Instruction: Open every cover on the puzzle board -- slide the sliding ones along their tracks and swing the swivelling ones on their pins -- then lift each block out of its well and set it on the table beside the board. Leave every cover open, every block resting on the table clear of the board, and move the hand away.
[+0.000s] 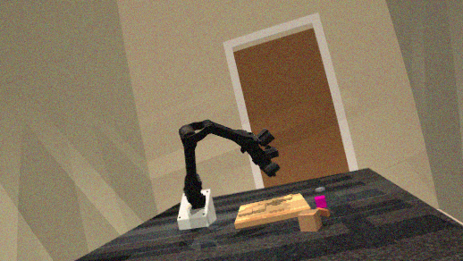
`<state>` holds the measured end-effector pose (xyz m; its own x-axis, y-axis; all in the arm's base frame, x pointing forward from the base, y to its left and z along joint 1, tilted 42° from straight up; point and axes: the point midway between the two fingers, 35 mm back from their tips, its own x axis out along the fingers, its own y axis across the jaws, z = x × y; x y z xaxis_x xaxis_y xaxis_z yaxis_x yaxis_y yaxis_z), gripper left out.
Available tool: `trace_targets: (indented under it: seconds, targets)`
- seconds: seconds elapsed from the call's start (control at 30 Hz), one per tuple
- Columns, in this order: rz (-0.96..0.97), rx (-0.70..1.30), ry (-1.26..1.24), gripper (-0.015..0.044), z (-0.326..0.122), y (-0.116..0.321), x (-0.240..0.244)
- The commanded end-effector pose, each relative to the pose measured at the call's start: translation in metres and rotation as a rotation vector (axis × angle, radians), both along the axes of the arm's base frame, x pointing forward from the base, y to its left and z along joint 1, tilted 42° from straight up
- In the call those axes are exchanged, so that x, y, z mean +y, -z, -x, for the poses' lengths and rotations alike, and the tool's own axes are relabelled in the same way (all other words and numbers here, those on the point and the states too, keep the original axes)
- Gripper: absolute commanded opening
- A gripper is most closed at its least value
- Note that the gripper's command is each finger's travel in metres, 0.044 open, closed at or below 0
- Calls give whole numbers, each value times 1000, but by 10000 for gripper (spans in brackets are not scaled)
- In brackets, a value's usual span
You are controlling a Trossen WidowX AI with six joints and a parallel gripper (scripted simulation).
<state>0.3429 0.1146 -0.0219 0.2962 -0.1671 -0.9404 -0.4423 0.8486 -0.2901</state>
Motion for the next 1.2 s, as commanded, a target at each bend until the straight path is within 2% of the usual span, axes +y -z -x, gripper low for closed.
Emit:
trace_targets:
  seconds: [0.0, 0.9, 1.17]
  targets:
    - [56, 11, 71, 0, 1, -7, -19]
    - [478, 132, 435, 0, 39, -64, -143]
    - [501, 138, 449, 0, 42, -68, -149]
